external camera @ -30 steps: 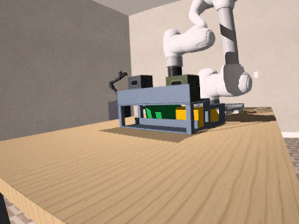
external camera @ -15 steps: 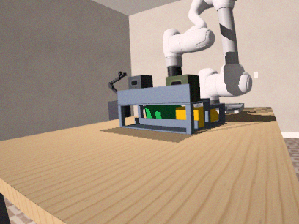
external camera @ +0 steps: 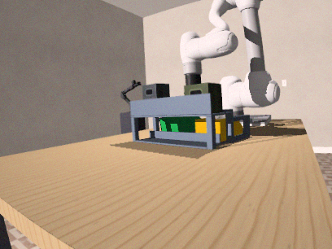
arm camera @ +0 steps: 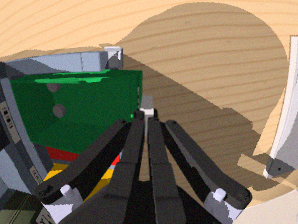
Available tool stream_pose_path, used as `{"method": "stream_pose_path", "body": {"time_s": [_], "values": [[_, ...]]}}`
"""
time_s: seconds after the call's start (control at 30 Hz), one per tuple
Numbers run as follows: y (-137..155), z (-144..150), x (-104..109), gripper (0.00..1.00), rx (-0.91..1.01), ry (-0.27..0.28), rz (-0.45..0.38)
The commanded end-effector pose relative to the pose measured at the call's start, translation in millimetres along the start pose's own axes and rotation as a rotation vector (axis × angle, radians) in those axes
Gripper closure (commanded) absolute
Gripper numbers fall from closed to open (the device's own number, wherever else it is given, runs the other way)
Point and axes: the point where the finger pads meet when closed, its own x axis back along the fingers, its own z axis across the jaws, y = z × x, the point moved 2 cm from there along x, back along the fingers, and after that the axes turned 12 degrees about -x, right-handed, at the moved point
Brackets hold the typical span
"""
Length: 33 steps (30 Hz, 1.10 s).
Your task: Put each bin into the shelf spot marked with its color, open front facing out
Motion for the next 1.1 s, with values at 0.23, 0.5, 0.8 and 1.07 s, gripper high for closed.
{"method": "stream_pose_path", "body": {"time_s": [0.23,0.5,0.8,1.07], "values": [[2.1,-7.1,0.9,0.90,0.000,0.000,-0.003],[3.2,-12.2,0.9,0.90,0.000,0.000,-0.003],[4.2,-17.0,0.8,0.90,0.000,0.000,-0.003],[5.5,-22.8,0.8,0.90,0.000,0.000,-0.003]]}}
